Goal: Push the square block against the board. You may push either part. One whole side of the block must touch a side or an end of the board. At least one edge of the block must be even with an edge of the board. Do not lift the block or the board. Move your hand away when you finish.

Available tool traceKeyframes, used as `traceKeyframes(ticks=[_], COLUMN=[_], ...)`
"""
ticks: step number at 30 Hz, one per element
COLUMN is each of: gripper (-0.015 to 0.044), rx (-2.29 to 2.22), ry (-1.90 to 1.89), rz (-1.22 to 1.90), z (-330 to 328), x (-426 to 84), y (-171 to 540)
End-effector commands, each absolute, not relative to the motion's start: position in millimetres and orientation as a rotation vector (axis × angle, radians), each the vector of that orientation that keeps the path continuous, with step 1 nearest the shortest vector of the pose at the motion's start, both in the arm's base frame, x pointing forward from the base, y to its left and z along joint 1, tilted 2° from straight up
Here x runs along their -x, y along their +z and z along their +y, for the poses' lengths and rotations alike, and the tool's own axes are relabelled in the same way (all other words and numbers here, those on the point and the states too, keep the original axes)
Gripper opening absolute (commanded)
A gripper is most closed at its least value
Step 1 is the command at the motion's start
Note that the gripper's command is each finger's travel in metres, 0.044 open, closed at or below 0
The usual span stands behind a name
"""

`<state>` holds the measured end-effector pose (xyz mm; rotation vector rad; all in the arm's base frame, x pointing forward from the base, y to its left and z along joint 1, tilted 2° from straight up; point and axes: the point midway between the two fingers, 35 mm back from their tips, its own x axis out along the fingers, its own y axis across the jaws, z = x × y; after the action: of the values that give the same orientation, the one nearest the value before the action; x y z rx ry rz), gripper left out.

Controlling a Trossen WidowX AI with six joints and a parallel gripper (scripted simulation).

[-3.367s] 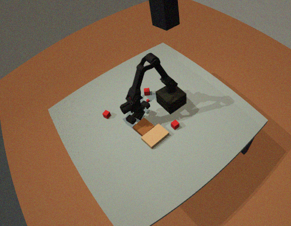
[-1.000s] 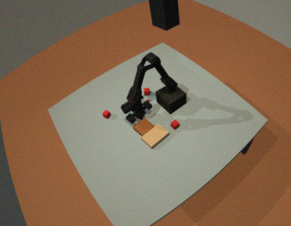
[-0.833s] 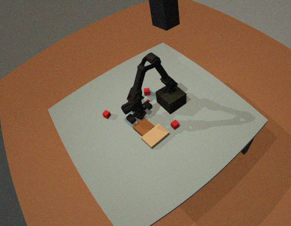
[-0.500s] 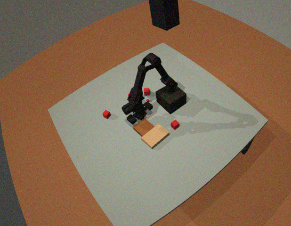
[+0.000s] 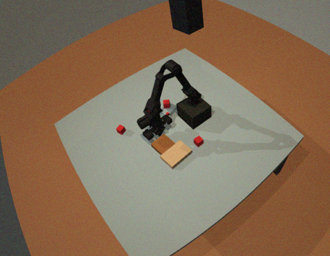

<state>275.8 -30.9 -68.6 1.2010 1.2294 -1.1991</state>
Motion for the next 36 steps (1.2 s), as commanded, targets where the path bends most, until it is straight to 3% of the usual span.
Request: traceKeyframes(ticks=[1,20,26,36], gripper=[0.0000,0.0000,0.0000,0.0000], rx=[-1.201,-1.199,-1.199,-1.143], ry=[-1.199,-1.200,-1.200,-1.123], rz=[1.232,1.231,1.230,1.253], z=[-38,-68,-64,-57], x=[-276,-275,-277,-280], y=[-69,-69,-16,-14])
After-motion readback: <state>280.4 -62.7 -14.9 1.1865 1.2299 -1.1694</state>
